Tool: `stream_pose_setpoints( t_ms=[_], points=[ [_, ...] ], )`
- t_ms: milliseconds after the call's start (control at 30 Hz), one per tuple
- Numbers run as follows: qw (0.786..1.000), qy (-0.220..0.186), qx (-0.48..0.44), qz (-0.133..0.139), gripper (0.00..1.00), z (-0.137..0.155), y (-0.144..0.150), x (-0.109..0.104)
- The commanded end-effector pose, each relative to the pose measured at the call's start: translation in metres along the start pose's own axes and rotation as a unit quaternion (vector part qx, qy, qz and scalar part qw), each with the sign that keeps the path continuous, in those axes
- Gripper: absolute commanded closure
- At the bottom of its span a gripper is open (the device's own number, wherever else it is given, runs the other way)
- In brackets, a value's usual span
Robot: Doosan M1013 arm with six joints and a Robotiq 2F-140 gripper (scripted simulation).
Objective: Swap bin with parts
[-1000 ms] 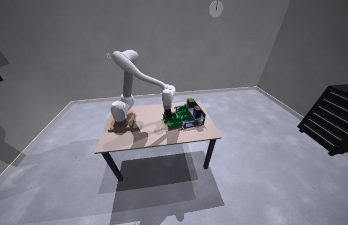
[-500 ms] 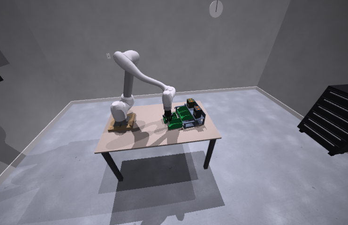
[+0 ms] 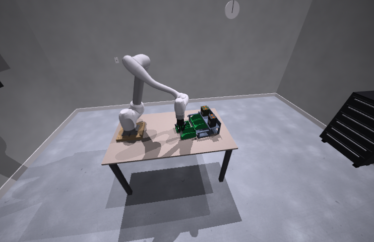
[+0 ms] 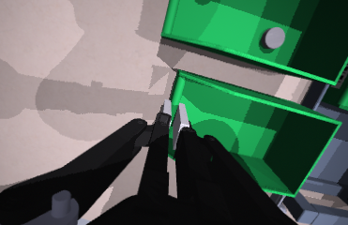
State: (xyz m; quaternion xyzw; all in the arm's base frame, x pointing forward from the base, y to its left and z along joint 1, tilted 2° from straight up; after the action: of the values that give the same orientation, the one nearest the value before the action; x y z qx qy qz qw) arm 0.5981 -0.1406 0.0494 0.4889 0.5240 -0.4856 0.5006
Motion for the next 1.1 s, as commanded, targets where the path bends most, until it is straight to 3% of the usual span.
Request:
stream_pose_setpoints(
  t_ms=[0,300,333,1067],
  points=[
    [1.000,0.000,0.000,0.000,0.90,0.0000,0.0000,0.0001],
    [1.000,0.000,0.000,0.000,0.90,0.0000,0.0000,0.0001],
    [1.000,0.000,0.000,0.000,0.38,0.0000,0.0000,0.0001],
    [1.000,0.000,0.000,0.000,0.38,0.0000,0.0000,0.0001]
  ],
)
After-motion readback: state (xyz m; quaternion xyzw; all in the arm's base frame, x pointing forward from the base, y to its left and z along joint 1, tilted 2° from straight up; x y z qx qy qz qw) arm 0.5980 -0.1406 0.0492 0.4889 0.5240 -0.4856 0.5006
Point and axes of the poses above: the point where the finger pads meet when closed, its own x axis out along the fingers, its own y axis across the jaws, z = x × y, the point moved 4 cm from there along -x, back along the fingers, and after that the axes turned 7 degrees about x, right-handed, at the moved point
